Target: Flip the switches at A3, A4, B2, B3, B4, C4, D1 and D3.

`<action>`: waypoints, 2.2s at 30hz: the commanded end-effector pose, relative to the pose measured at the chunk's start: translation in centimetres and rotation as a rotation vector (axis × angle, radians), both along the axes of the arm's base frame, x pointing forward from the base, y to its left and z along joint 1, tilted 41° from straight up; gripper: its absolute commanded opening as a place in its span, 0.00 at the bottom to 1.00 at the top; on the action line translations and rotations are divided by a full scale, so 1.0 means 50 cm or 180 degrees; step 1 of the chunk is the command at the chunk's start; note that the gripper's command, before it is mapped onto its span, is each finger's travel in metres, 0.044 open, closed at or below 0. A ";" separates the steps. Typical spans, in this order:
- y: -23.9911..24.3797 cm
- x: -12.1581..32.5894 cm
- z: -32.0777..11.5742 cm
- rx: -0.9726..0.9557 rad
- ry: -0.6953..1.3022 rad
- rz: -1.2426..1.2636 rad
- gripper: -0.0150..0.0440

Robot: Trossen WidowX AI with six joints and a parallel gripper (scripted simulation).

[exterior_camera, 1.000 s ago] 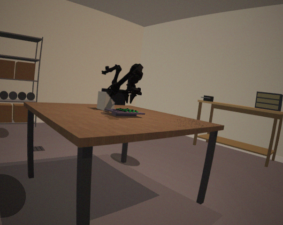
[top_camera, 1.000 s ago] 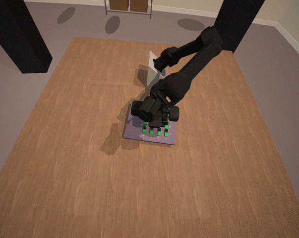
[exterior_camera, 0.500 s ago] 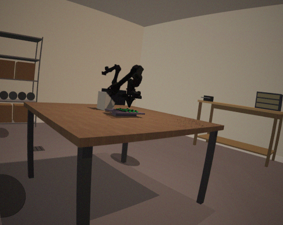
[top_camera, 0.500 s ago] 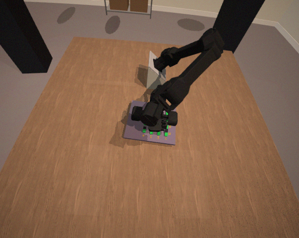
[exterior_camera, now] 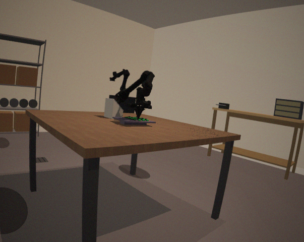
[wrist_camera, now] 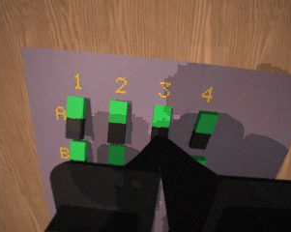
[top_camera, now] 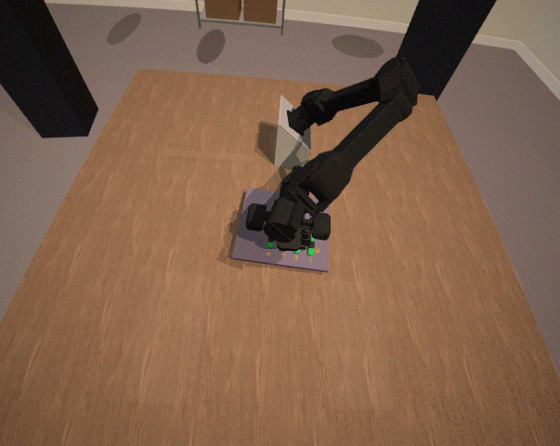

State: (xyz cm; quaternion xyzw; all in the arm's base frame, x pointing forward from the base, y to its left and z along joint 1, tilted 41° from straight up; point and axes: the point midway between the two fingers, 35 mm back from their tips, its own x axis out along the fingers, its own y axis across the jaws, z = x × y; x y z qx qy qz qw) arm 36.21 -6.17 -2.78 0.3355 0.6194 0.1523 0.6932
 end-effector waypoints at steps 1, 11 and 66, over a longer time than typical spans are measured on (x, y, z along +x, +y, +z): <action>0.002 -0.001 -0.002 0.0016 0.0010 -0.0016 0.25; 0.002 -0.001 -0.002 0.0016 0.0010 -0.0016 0.25; -0.074 -0.018 0.087 0.0026 0.0073 0.0038 0.25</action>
